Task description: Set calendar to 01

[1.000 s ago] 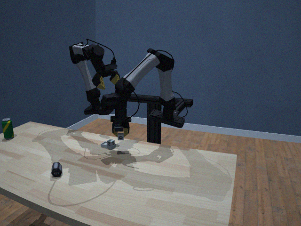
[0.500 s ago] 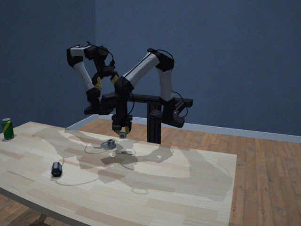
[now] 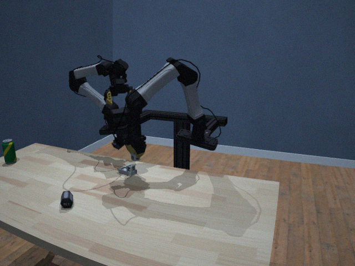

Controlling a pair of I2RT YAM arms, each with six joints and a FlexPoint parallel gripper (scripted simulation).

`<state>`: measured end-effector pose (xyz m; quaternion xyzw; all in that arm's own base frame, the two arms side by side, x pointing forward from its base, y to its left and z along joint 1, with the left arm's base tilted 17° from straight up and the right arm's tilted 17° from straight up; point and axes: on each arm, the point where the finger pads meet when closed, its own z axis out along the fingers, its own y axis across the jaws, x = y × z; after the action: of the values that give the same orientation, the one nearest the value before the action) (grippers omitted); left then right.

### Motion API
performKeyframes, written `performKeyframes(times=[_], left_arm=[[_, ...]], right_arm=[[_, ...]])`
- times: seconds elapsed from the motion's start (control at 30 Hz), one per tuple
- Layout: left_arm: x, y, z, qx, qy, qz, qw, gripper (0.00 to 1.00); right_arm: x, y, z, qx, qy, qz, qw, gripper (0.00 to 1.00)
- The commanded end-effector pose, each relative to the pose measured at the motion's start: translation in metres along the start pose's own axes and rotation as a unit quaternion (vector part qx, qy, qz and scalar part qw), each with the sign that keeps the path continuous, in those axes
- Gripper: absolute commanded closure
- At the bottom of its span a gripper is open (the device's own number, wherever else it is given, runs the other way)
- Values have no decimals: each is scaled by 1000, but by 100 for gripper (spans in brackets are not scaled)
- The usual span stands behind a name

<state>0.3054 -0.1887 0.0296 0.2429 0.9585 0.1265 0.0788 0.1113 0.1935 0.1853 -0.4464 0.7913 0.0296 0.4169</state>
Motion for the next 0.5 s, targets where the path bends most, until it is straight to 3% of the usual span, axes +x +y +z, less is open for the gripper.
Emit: performKeyframes(times=[0.0, 0.07, 0.13, 0.47], left_arm=[[-9, -9, -6, -1, -3, 155, 988, 81], [-9, -9, -6, -1, -3, 155, 988, 81], [-11, -14, -6, -2, -2, 217, 976, 81], [-23, -47, -7, -3, -1, 483, 876, 81]], right_arm=[[9, -13, -4, 54, -22, 45, 997, 0], [9, -13, -4, 54, -22, 45, 997, 0], [15, -14, -3, 63, -27, 50, 996, 0], [32, -16, -6, 63, -69, 71, 993, 0]])
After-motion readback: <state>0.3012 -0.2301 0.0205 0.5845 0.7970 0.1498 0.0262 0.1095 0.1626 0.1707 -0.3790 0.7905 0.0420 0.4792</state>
